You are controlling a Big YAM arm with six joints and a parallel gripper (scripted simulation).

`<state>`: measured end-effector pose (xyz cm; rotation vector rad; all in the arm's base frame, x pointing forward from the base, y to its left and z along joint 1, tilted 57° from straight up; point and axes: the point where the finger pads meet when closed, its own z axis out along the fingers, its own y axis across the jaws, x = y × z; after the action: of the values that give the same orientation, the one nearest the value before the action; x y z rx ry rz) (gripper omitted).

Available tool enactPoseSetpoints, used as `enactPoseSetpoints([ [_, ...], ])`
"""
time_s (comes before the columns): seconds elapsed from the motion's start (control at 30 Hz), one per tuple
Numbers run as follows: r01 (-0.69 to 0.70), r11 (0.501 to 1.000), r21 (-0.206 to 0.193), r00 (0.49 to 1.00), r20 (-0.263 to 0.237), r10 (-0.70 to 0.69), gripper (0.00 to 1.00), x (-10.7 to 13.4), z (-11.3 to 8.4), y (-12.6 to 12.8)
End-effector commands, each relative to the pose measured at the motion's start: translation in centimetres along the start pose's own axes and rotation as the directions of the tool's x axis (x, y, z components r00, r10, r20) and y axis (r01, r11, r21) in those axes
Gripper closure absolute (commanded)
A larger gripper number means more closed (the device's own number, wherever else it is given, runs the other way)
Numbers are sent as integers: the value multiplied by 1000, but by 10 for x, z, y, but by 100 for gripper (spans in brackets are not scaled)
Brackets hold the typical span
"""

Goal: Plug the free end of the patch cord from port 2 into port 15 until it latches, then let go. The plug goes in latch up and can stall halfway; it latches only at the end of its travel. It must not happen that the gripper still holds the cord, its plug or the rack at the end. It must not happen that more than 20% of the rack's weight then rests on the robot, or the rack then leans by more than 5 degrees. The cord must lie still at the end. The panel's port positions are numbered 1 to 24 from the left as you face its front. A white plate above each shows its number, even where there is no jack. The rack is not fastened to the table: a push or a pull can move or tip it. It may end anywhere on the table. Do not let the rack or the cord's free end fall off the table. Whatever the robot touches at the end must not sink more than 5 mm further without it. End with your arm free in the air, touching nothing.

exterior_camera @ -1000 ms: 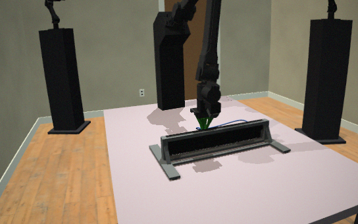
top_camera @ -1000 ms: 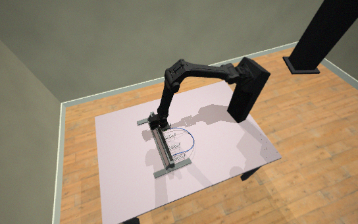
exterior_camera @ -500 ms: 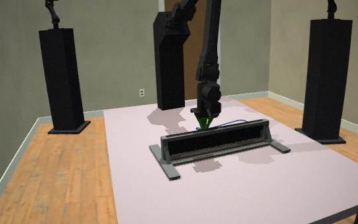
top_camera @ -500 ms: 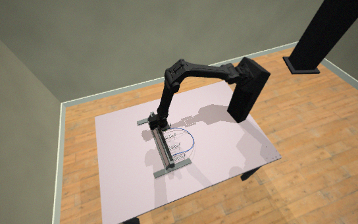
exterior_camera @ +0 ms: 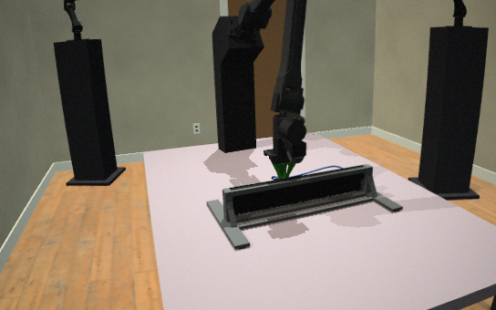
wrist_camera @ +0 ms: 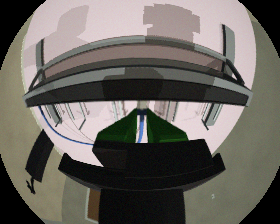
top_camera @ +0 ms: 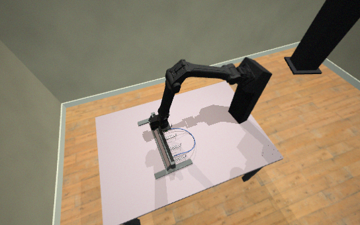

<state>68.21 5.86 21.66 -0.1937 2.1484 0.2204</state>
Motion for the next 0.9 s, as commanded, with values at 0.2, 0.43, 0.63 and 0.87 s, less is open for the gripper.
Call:
enactPoseSetpoints([
  [0.2, 4, 1000, -6, 1000, -12, -4, 100, 2, 7, 6],
  [0.43, 5, 1000, -6, 1000, -10, -5, 100, 1, 7, 6],
  [0.63, 7, 1000, -5, 1000, -9, -7, 100, 1, 7, 5],
  [0.87, 8, 1000, -5, 1000, -7, -8, 100, 4, 8, 5],
])
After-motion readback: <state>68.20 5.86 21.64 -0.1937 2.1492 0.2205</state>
